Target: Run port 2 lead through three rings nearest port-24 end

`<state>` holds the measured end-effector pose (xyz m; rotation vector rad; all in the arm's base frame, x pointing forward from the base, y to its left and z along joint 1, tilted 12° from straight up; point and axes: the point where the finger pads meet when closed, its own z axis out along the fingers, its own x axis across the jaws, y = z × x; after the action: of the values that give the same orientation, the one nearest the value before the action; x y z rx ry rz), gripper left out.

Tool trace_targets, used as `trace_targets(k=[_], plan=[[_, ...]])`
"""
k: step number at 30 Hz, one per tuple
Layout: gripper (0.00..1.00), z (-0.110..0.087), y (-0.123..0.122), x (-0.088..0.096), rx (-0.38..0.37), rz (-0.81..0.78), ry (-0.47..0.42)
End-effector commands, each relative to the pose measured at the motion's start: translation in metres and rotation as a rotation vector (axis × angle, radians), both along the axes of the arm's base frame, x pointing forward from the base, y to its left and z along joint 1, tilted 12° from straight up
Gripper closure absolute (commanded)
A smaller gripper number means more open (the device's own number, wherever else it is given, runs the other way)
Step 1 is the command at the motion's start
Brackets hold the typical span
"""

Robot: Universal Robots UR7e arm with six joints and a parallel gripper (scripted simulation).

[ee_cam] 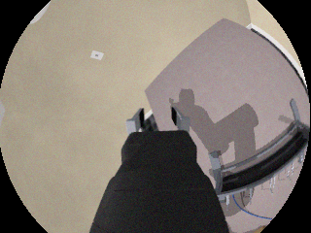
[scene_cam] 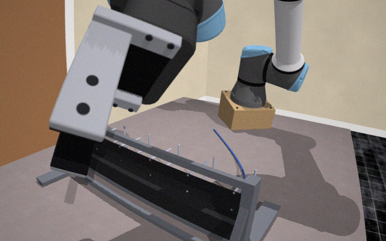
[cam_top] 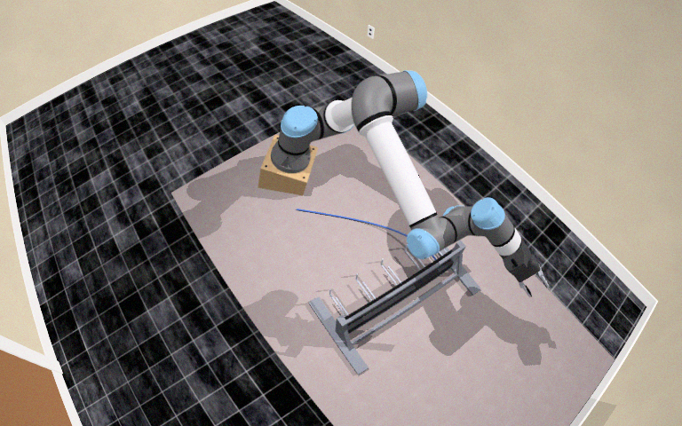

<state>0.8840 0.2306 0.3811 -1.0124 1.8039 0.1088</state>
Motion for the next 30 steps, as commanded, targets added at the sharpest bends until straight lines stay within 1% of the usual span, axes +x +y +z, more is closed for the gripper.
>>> trace_targets(k=[1,4,12,14,17,23,29,30], plan=[[0.00,-0.003,-0.039,-0.029,0.018,-0.082,0.092],[0.00,-0.008,-0.066,-0.055,0.031,-0.143,0.161],[0.00,-0.027,-0.120,-0.121,0.063,-0.282,0.311],[0.00,-0.027,-0.120,-0.121,0.063,-0.282,0.311],[0.00,-0.039,-0.143,-0.159,0.080,-0.353,0.386],[0.00,-0.060,-0.170,-0.213,0.103,-0.448,0.486],[0.00,-0.084,-0.190,-0.271,0.127,-0.543,0.583],[0.00,-0.084,-0.190,-0.271,0.127,-0.543,0.583]])
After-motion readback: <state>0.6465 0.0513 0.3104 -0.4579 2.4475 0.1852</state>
